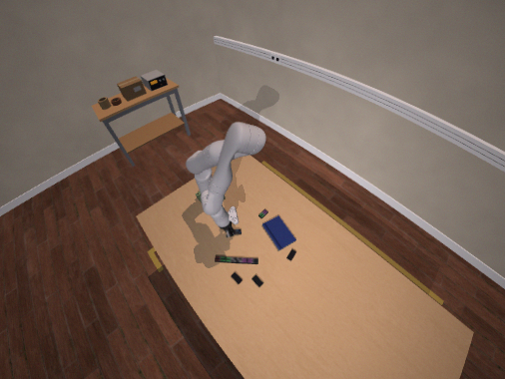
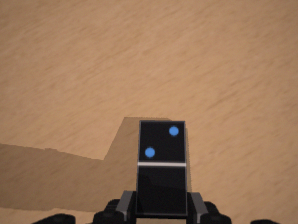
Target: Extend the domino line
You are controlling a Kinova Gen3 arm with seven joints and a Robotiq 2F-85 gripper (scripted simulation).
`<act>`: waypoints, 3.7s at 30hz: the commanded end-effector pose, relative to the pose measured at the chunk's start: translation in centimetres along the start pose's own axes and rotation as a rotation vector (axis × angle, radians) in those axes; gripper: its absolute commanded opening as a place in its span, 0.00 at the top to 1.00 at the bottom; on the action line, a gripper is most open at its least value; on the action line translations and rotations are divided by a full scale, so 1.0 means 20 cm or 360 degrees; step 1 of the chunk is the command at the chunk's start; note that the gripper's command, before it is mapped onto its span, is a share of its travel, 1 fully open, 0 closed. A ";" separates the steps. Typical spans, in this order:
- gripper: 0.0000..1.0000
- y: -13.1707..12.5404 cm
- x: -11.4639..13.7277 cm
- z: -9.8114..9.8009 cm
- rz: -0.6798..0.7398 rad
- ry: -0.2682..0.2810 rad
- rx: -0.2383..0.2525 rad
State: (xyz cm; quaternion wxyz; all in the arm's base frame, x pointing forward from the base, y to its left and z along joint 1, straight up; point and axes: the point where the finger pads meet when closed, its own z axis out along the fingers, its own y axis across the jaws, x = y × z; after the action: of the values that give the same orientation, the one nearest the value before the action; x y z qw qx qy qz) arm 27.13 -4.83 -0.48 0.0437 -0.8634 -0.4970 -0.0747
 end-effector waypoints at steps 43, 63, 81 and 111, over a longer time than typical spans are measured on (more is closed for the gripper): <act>0.65 0.00 -0.04 0.07 -0.0001 0.0000 0.0000; 0.65 0.00 -0.04 0.08 -0.0001 0.0000 0.0000; 0.65 0.00 -0.04 0.08 -0.0001 0.0000 0.0000; 0.51 0.00 -0.04 0.08 -0.0001 0.0000 0.0000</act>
State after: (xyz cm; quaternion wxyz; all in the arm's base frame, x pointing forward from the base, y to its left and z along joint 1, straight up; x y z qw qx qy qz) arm 26.84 -5.24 -2.15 0.0440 -0.8633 -0.4972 -0.0743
